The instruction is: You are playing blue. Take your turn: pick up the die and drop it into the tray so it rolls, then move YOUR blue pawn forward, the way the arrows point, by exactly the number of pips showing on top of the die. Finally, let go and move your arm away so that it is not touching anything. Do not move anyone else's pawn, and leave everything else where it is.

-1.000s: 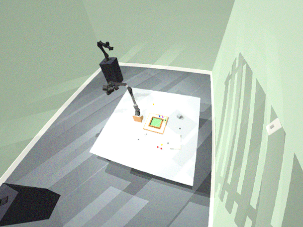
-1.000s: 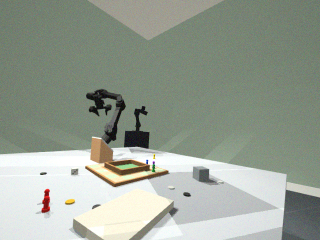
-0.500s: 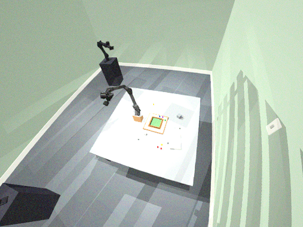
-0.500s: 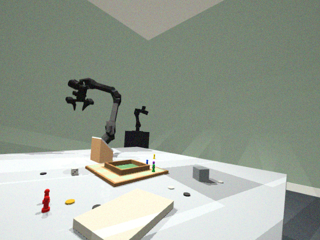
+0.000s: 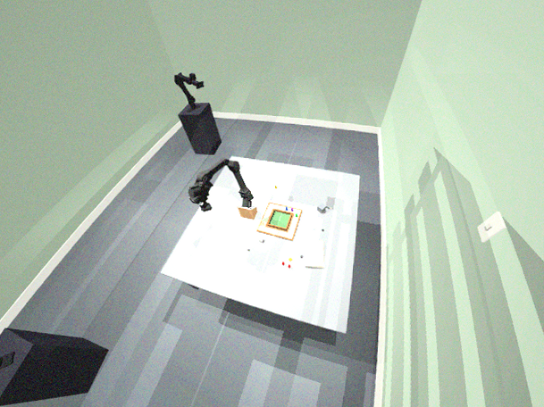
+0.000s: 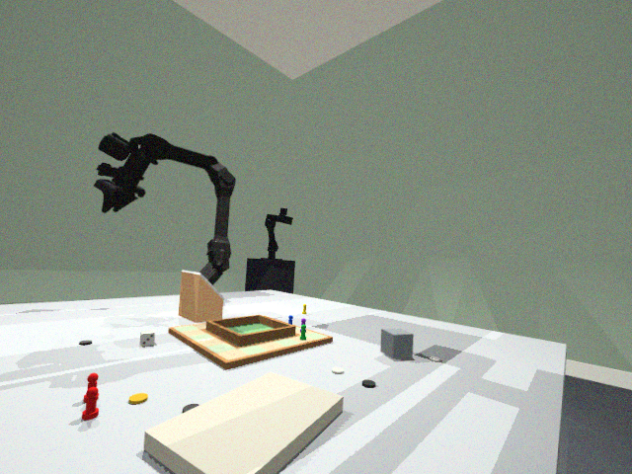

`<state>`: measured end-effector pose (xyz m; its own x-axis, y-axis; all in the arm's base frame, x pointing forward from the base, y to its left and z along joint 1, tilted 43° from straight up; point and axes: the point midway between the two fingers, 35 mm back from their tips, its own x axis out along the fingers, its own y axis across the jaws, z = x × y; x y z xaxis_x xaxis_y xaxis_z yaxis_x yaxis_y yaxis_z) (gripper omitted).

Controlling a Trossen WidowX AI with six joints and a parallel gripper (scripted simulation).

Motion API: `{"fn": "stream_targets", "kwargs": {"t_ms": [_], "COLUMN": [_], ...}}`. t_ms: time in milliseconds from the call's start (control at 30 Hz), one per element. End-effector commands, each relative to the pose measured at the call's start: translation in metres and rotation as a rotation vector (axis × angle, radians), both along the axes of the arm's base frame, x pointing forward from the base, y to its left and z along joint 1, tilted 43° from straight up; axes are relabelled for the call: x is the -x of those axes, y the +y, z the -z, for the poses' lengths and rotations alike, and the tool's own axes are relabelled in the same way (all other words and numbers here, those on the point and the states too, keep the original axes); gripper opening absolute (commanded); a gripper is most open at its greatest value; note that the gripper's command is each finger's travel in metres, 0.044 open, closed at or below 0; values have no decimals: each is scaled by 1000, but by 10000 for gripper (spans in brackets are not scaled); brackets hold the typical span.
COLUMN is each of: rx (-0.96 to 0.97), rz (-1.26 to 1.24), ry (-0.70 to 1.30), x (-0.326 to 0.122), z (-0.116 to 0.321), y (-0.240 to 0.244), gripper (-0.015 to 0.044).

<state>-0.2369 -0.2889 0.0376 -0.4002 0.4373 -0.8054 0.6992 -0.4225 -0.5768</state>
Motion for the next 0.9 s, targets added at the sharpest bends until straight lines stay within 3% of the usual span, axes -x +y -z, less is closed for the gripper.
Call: {"fn": "stream_targets", "kwargs": {"t_ms": [0, 433, 867], "rx": [-51, -226, -455], "rz": [-198, -761, -1387], "ry": [-193, -693, -1337], "x": [-59, -237, -391], "z": [39, 119, 182], "y": [-20, -12, 109], "gripper": [275, 275, 275]}}
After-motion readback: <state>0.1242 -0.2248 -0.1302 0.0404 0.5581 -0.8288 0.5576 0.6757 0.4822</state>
